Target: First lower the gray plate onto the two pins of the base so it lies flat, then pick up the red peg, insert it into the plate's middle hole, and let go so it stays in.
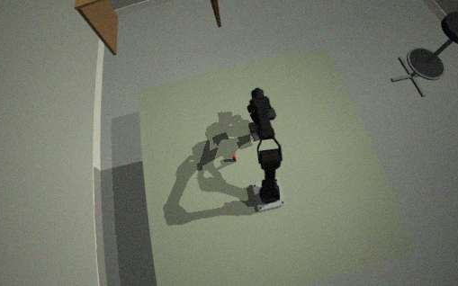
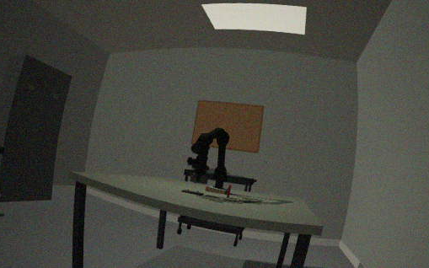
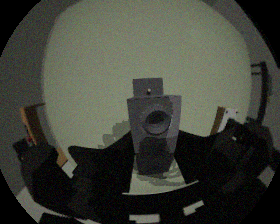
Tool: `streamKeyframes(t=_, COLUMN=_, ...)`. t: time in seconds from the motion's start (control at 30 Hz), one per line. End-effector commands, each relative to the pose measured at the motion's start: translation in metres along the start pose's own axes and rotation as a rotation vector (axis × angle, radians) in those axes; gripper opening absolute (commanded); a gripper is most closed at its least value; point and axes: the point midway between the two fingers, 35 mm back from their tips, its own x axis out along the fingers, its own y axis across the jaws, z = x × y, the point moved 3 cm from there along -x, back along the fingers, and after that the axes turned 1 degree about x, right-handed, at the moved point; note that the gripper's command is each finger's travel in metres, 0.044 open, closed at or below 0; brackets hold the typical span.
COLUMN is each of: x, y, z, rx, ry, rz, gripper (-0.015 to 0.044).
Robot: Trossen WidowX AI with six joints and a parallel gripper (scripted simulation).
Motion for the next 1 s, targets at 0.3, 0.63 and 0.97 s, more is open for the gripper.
streamKeyframes(t=0.3, x=0.018, y=-0.009, z=0.028, rx=0.016, ry=0.0, rz=-0.011, gripper=0.0)
streamKeyframes(t=0.63, x=0.018, y=-0.009, z=0.028, rx=0.016, ry=0.0, rz=-0.011, gripper=0.0)
streamKeyframes(t=0.97, x=0.018, y=-0.009, z=0.028, rx=0.016, ry=0.0, rz=-0.011, gripper=0.0)
